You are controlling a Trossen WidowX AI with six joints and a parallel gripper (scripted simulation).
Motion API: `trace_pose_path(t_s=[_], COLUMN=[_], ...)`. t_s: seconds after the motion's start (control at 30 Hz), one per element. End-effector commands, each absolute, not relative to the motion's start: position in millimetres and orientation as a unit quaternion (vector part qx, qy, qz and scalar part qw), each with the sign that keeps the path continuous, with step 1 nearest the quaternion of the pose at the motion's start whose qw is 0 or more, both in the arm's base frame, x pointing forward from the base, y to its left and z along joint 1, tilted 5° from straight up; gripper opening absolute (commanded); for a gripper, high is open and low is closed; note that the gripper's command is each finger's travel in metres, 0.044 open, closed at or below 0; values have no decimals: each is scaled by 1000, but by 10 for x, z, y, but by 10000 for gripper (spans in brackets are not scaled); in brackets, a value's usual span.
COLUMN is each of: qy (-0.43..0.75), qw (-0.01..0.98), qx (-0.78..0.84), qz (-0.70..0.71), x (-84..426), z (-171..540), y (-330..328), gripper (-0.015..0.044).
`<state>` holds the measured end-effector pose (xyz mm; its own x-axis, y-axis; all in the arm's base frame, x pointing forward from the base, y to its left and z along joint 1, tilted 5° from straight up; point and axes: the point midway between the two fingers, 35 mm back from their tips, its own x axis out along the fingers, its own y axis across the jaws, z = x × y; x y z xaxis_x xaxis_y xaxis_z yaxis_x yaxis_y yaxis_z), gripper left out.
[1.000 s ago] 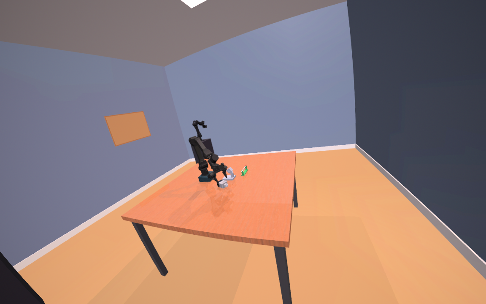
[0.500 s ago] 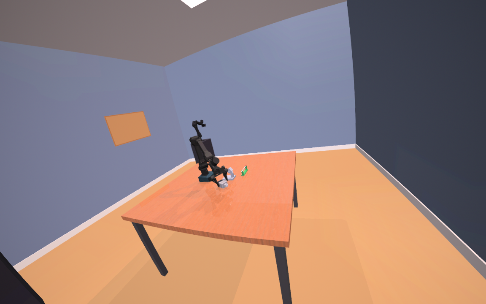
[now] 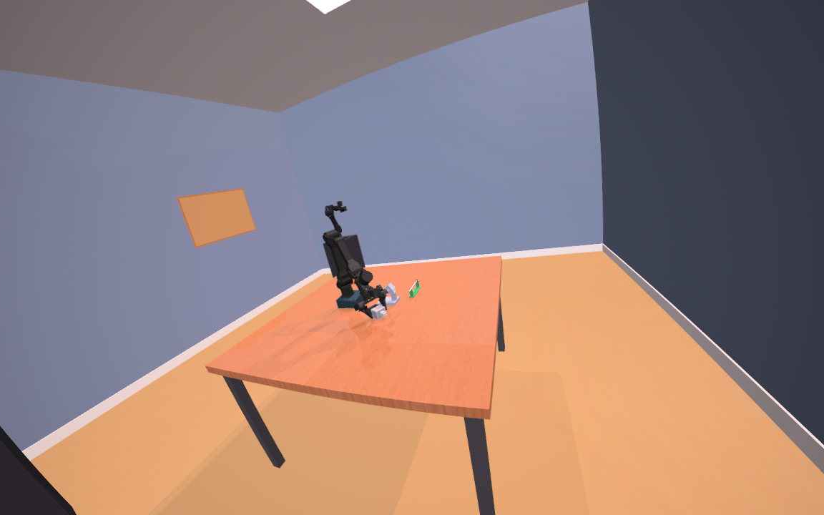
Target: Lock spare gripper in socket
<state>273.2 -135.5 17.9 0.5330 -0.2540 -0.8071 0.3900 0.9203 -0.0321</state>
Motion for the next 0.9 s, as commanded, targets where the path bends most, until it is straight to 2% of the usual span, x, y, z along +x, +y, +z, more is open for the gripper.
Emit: trace_pose_path(t_s=[0.0, 0.07, 0.3, 0.53, 0.8, 0.87], qy=[450, 450, 450, 450, 450, 450], qw=[870, 870, 870, 870, 871, 871], qx=[76, 76, 76, 76, 76, 76], qz=[-184, -184, -184, -184, -184, -184], x=[2709, 2709, 2709, 2709, 2746, 2756], z=[125, 125, 125, 125, 311, 401], y=[-1346, -1346, -1346, -1346, -1359, -1361], gripper=[440, 440, 256, 210, 0, 0])
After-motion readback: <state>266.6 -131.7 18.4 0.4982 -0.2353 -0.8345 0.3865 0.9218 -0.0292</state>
